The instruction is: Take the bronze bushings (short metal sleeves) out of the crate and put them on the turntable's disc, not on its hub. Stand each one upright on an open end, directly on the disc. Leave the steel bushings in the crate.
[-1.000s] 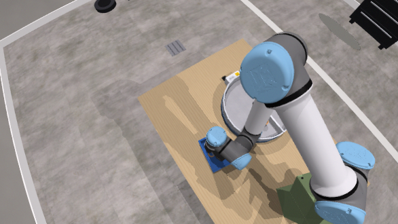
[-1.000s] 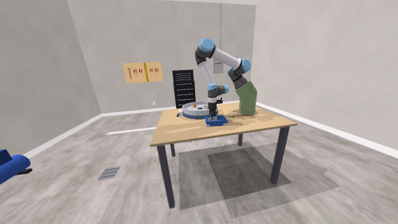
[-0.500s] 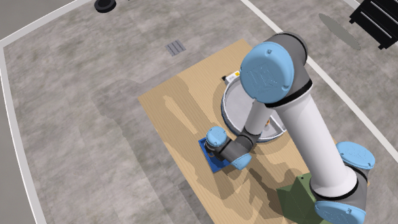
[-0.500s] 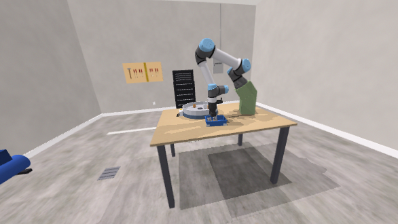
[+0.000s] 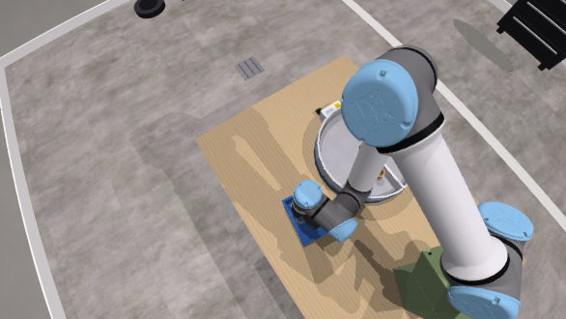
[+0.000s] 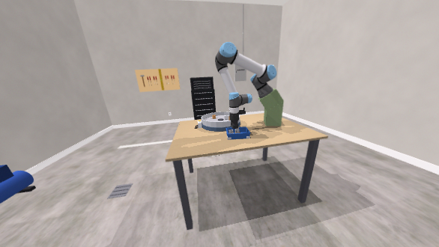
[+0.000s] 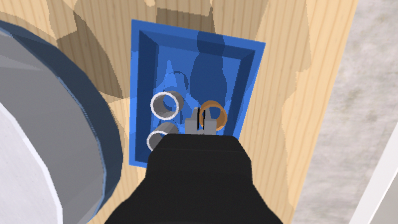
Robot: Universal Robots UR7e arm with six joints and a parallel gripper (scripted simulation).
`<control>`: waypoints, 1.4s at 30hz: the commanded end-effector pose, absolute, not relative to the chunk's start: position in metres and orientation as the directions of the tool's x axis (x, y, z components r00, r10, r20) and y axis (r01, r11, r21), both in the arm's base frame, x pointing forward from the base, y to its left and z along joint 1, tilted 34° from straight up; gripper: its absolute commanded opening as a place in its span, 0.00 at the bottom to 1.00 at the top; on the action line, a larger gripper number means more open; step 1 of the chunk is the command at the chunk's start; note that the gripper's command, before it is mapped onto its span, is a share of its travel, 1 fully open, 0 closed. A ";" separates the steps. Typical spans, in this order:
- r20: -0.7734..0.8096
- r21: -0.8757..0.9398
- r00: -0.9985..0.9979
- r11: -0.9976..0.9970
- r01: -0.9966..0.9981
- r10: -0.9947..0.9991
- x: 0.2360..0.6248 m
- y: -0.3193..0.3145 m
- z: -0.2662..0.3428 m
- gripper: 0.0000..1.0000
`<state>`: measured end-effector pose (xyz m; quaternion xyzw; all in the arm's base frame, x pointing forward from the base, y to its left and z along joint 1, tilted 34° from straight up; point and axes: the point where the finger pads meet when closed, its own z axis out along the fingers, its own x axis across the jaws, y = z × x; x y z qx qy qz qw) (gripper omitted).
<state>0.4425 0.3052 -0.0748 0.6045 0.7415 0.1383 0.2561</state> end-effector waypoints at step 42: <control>-0.212 0.516 -0.139 0.232 0.825 0.967 0.434 0.307 -0.062 0.00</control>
